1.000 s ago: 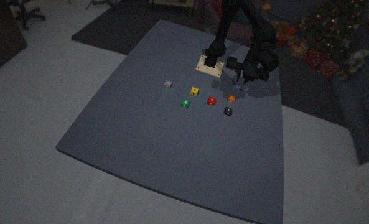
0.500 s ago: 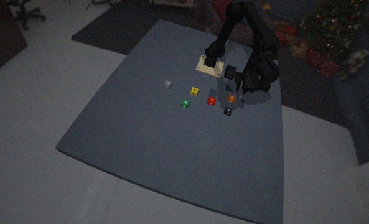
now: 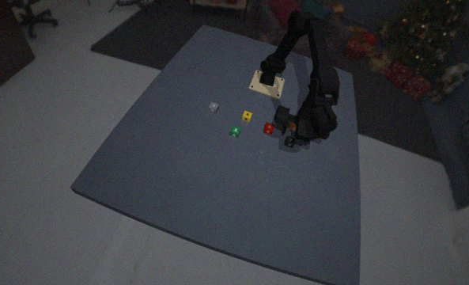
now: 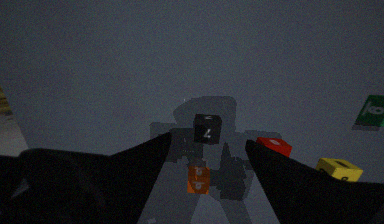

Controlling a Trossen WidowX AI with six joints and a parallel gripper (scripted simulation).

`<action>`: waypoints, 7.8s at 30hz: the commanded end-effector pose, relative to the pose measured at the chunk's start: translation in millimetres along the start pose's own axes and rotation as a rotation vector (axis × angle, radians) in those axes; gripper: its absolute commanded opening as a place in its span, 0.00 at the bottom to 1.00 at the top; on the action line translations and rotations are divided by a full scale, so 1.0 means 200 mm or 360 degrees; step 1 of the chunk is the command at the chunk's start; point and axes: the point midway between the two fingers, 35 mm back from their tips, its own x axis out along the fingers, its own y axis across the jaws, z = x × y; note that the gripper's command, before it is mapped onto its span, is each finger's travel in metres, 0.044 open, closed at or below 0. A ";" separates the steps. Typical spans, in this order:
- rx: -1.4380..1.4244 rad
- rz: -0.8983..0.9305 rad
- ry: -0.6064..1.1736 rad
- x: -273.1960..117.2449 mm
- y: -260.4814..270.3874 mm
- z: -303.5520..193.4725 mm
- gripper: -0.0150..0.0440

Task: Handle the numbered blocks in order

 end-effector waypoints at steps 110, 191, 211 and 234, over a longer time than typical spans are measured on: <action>-0.0011 -0.0007 -0.0025 -0.40 -0.39 -0.03 0.46; -0.0011 -0.0023 -0.0019 0.20 -0.92 -0.25 0.46; -0.0011 -0.0023 -0.0019 0.13 -0.92 -0.26 0.46; -0.0011 -0.0023 -0.0019 0.20 -0.92 -0.25 0.46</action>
